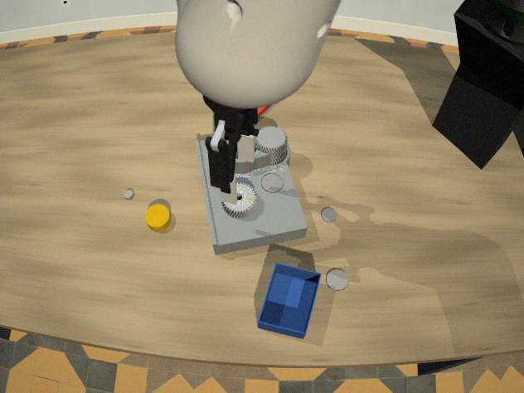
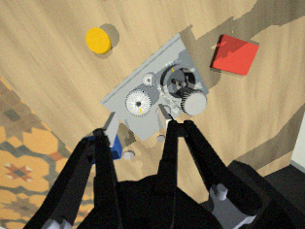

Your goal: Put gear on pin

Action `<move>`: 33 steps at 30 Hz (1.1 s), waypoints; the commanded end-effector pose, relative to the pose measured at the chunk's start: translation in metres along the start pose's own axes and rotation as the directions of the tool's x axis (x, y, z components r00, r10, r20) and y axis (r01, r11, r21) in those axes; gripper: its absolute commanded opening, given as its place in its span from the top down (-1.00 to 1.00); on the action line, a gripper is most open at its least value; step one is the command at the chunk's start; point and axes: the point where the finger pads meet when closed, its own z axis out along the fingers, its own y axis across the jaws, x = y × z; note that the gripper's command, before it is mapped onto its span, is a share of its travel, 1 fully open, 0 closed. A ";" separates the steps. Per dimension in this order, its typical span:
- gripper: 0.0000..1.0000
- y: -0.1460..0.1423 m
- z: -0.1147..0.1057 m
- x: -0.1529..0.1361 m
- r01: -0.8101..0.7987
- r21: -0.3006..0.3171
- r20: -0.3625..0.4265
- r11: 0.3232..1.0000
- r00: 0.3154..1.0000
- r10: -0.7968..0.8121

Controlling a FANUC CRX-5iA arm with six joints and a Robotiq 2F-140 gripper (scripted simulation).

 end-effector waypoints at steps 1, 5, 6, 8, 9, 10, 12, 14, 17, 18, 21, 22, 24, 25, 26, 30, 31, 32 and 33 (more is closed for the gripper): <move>-0.07 0.000 0.000 0.000 0.000 0.000 0.000 1.000 1.000 0.000; -0.07 0.000 0.000 0.000 0.000 0.000 0.000 1.000 1.000 0.000; -0.07 0.000 0.000 0.000 0.000 0.000 0.000 1.000 1.000 0.000; -0.07 0.000 0.000 0.000 0.000 0.000 0.000 1.000 1.000 0.000; -0.07 0.000 0.000 0.000 0.000 0.000 0.000 1.000 1.000 0.000; -0.07 0.000 0.000 0.000 0.000 0.000 0.000 1.000 1.000 0.000; -0.07 0.000 0.000 0.000 0.000 0.000 0.000 1.000 1.000 0.000; -0.07 0.000 0.000 0.000 0.000 0.000 0.000 1.000 1.000 0.000; -0.07 0.000 0.000 0.000 0.000 0.000 0.000 1.000 1.000 0.000; -0.07 0.000 0.000 0.000 0.000 0.000 0.000 1.000 1.000 0.000; -0.07 0.000 0.000 0.000 0.000 0.000 0.000 1.000 1.000 0.000; -0.07 0.000 0.000 0.000 0.000 0.000 0.000 1.000 1.000 0.000; -0.07 0.000 0.000 0.000 0.000 0.000 0.000 1.000 1.000 0.000; -0.07 0.000 0.000 0.000 0.000 0.000 0.000 1.000 1.000 0.000; -0.07 0.000 0.001 0.000 0.000 0.000 0.000 1.000 1.000 0.000; -0.07 0.000 0.002 0.000 0.000 0.000 0.000 1.000 1.000 0.000; -0.07 0.000 0.003 0.000 0.000 0.000 0.000 1.000 1.000 0.000; -0.07 0.000 0.004 0.000 0.000 0.000 0.000 1.000 1.000 0.000; -0.07 0.000 0.004 0.000 0.000 0.000 0.000 1.000 1.000 0.000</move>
